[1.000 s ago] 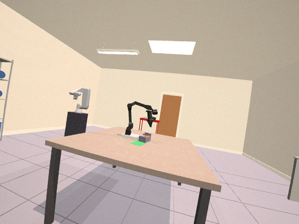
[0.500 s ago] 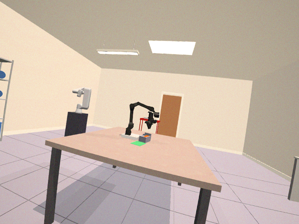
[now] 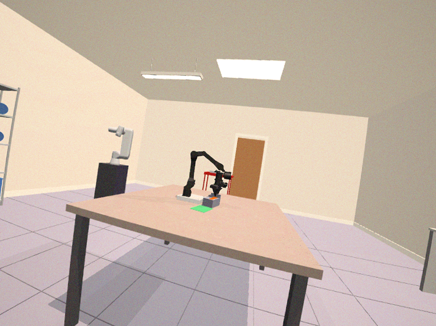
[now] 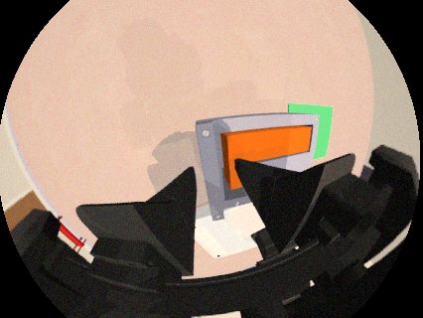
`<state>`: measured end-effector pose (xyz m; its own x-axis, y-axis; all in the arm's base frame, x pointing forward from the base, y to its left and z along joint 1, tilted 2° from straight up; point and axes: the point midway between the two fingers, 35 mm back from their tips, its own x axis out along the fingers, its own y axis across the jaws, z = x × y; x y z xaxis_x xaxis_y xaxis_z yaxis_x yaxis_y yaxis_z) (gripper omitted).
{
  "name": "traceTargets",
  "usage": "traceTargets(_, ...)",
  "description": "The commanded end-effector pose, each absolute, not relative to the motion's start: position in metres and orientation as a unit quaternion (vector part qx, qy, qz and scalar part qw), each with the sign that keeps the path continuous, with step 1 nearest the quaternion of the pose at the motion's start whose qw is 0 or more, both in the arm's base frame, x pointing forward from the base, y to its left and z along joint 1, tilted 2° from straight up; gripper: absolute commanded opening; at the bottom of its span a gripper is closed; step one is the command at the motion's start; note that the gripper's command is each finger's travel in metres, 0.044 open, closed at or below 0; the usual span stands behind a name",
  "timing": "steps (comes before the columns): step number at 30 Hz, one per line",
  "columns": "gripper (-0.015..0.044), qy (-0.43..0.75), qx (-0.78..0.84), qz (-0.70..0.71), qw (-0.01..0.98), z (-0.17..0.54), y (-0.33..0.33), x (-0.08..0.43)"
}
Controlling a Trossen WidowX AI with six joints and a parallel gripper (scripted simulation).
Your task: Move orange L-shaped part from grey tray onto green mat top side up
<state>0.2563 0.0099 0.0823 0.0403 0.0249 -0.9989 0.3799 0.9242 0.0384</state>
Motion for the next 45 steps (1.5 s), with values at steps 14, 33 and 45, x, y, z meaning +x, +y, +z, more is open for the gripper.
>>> traceTargets(14,0.0180,0.683,0.152,-0.125,0.703,0.055,0.012,0.257)
traceTargets(33,0.0180,0.683,0.152,-0.125,0.703,0.045,0.012,0.256)
traceTargets(45,0.0180,0.680,0.151,-0.122,0.707,0.047,0.012,0.258)
